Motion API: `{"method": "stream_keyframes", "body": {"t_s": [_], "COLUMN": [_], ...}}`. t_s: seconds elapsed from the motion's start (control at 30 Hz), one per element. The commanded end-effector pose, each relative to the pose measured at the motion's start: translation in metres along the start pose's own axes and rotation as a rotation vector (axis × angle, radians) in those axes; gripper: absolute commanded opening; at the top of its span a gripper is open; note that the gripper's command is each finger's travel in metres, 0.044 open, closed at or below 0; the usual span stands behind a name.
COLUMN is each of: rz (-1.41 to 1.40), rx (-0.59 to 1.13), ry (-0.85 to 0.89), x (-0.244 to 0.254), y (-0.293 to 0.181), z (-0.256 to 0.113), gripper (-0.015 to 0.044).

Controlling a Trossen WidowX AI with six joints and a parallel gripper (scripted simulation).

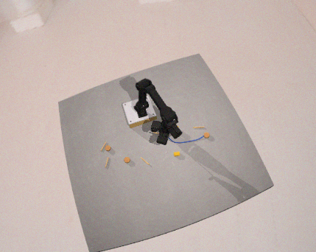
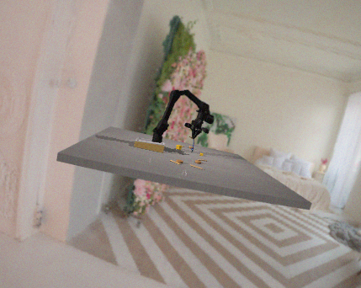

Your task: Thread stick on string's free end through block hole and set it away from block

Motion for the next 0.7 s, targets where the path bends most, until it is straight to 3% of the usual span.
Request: {"method": "stream_keyframes", "body": {"t_s": [0.0,0.67], "rz": [0.003,0.004], "rx": [-0.019,-0.092], "ry": [0.001,0.015], "x": [-0.002,-0.013], "y": [-0.003,-0.017], "z": [-0.003,-0.025], "gripper": [0.0000,0.0000]}}
Point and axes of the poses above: the point midway between the two fingers, 35 mm back from their tips, its own z axis out along the fingers, its own x axis across the jaws, y = z × x, the point moved 6 cm from there along -z, back along the fingers, and after that the axes turned 1 degree about -z, right-handed, at the moved point
